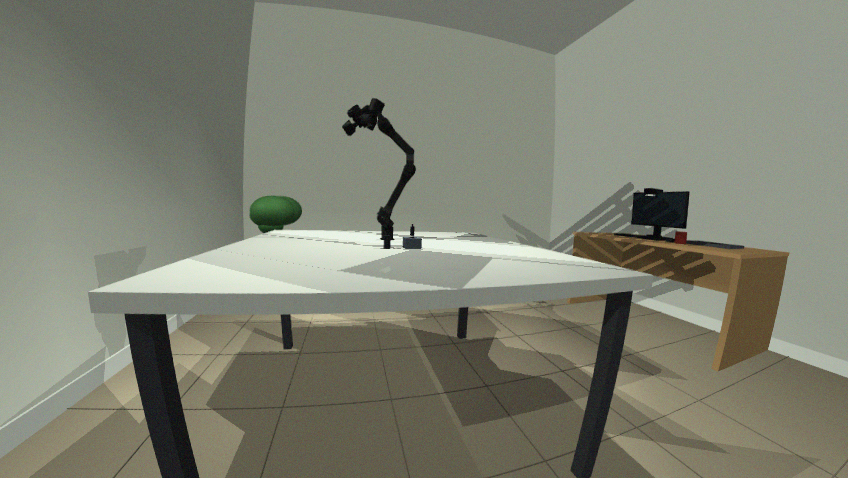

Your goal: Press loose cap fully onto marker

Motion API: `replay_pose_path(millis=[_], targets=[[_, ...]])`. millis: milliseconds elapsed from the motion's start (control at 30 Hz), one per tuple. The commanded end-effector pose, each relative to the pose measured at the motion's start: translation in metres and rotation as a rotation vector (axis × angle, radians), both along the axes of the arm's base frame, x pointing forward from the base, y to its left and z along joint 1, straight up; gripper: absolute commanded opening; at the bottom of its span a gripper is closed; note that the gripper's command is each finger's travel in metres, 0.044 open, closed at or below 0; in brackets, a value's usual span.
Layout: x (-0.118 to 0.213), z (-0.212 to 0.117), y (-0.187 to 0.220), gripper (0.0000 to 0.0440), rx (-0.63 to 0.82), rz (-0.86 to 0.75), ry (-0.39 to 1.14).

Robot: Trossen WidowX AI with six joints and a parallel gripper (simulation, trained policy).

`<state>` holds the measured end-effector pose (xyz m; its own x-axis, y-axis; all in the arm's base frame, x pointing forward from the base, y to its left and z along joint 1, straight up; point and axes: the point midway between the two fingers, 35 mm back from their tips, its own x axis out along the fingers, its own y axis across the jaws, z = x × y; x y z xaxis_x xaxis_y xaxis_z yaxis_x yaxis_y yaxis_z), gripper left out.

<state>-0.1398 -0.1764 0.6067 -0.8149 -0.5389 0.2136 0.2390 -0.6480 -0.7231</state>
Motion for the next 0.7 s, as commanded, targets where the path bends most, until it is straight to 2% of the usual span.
replay_pose_path(millis=[0,667], targets=[[0.004,-0.005,-0.008,0.0295,0.009,0.033,-0.013],[0.039,-0.036,-0.050,0.0296,0.064,0.226,-0.094]])
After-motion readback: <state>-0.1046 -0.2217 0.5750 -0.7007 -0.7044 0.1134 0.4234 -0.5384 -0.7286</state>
